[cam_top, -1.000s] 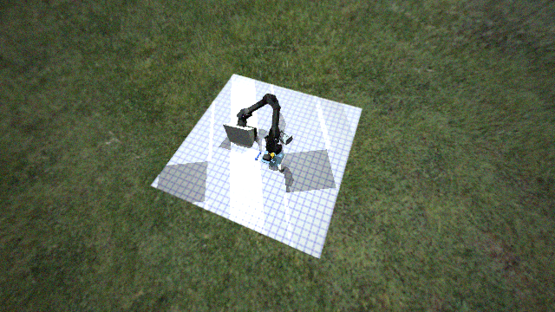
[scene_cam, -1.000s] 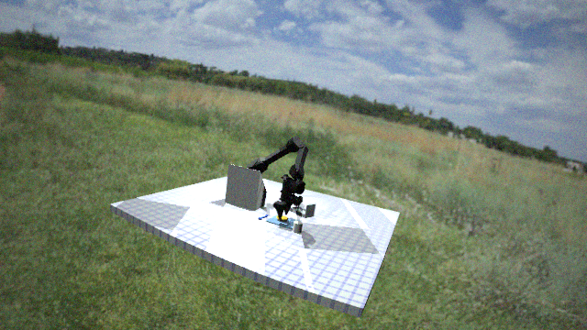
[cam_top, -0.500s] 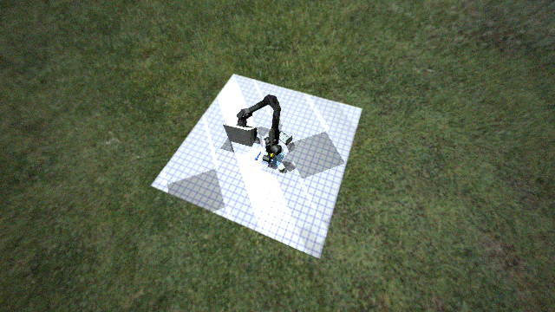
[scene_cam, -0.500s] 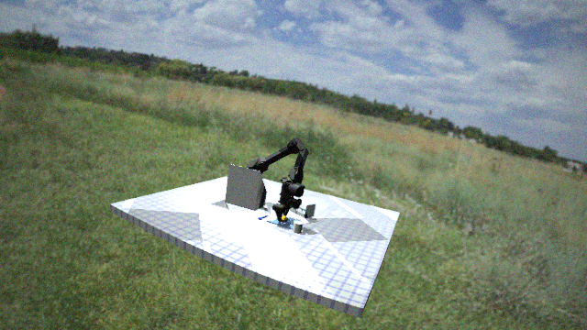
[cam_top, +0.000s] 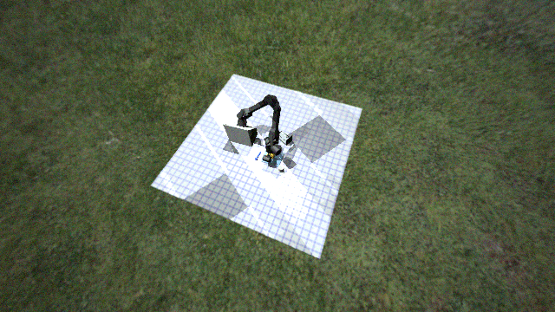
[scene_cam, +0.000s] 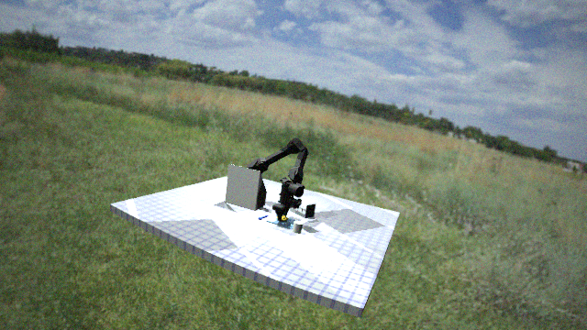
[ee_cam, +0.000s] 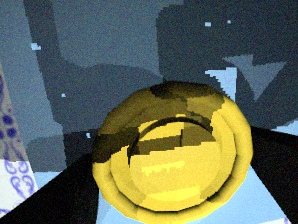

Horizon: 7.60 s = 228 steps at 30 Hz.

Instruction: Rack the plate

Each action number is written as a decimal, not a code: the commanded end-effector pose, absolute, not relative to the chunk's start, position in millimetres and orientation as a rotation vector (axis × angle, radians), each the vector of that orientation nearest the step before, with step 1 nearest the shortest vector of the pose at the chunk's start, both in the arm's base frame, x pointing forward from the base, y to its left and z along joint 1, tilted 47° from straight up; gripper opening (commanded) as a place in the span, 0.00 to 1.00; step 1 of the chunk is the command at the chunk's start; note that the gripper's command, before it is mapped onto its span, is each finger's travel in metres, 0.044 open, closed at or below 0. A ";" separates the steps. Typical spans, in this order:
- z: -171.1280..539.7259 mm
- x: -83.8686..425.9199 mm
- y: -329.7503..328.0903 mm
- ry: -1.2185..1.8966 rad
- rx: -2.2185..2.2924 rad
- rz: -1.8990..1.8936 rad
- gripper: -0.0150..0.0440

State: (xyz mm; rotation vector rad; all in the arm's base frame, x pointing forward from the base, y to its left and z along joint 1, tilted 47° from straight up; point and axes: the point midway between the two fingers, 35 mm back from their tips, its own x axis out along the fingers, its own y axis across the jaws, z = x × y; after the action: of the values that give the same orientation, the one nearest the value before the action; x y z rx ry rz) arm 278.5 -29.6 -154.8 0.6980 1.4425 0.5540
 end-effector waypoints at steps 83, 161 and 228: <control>112.1 271.3 -17.7 1.687 1.899 -0.820 0.25; 13.6 242.1 70.2 0.903 0.957 -1.066 0.25; 39.6 252.1 120.4 0.258 0.849 -0.514 0.25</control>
State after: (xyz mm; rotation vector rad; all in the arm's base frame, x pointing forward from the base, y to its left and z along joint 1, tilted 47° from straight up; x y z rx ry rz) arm 251.8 122.5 42.1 0.8571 0.2539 -0.5126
